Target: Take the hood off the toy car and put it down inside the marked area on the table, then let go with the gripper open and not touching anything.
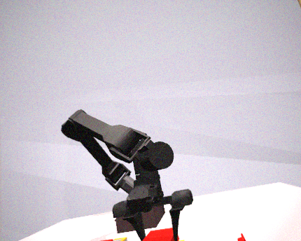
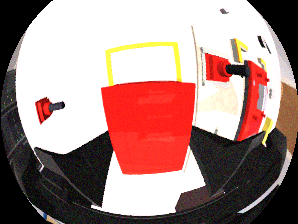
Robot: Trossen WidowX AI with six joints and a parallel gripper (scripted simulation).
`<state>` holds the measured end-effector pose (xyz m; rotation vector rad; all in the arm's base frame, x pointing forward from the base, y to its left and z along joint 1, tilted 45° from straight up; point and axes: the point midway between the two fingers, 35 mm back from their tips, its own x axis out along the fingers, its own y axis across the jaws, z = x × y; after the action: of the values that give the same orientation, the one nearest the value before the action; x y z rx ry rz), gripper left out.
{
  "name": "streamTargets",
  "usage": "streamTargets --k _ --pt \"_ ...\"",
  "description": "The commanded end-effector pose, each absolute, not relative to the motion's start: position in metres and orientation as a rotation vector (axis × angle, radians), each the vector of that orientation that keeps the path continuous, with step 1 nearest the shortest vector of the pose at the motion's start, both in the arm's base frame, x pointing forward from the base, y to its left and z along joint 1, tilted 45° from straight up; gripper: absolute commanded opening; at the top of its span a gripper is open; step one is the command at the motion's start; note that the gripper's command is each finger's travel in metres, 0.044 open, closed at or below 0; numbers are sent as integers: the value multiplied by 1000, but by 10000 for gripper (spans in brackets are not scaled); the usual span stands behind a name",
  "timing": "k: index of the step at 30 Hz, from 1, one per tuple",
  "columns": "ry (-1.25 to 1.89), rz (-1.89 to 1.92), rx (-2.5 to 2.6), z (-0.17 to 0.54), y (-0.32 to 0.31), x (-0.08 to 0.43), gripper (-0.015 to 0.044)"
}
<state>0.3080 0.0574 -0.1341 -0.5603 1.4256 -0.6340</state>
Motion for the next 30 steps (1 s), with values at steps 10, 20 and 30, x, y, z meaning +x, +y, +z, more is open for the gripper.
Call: streamTargets --k 10,20,30 --pt "1429 -632 -571 -138 53 307 0" --pt "1429 -632 -571 -141 49 307 0" --pt "1429 -632 -571 -145 45 307 0"
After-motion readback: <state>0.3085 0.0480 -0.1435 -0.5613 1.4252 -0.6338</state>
